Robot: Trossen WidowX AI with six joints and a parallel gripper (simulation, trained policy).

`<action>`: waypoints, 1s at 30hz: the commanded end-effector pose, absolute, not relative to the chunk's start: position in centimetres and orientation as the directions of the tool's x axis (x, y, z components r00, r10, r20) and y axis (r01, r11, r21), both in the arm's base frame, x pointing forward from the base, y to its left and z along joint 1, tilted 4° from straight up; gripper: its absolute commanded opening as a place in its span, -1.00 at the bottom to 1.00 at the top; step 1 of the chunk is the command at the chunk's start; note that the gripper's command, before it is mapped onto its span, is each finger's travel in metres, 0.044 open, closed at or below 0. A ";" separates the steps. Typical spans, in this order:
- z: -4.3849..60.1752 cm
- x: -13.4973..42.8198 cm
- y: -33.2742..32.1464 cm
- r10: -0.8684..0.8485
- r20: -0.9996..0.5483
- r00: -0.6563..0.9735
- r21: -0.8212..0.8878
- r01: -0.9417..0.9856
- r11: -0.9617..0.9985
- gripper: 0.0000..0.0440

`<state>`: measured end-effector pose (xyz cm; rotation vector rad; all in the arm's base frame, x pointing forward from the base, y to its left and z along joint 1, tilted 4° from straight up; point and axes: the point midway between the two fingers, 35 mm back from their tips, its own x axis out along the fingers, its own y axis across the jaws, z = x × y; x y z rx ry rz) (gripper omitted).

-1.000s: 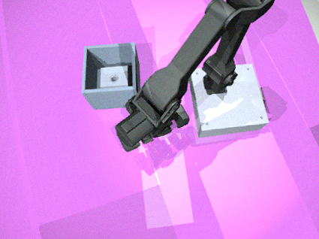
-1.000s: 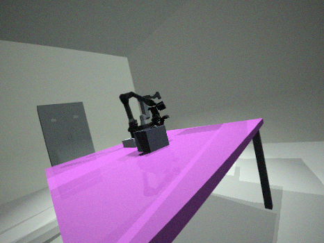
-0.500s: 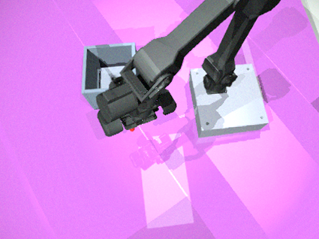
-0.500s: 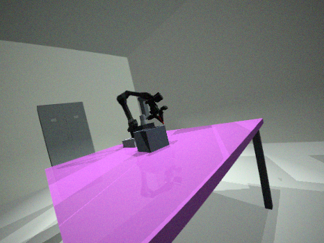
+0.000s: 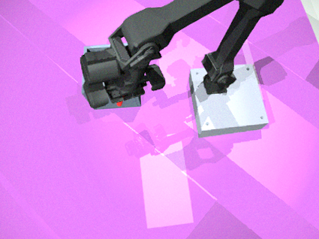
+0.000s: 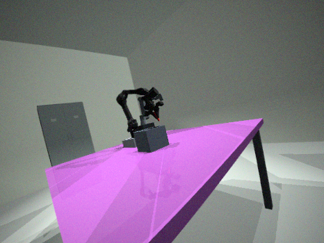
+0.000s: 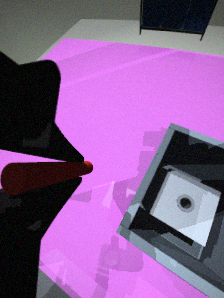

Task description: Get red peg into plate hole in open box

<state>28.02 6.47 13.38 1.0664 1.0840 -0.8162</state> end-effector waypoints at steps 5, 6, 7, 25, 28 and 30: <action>14.0 28.6 3.4 -0.065 -0.959 0.274 0.246 0.928 0.279 -1.00; 14.0 28.6 3.1 -0.070 -0.960 0.270 0.242 0.930 0.276 -1.00; 14.0 28.6 2.7 -0.074 -0.961 0.266 0.237 0.932 0.273 -1.00; 12.8 29.4 -2.2 -0.098 -0.977 0.189 0.161 0.957 0.242 -1.00; 12.5 29.6 -2.9 -0.098 -0.979 0.178 0.151 0.959 0.240 -1.00; 12.2 29.7 -3.4 -0.098 -0.980 0.172 0.144 0.960 0.238 -1.00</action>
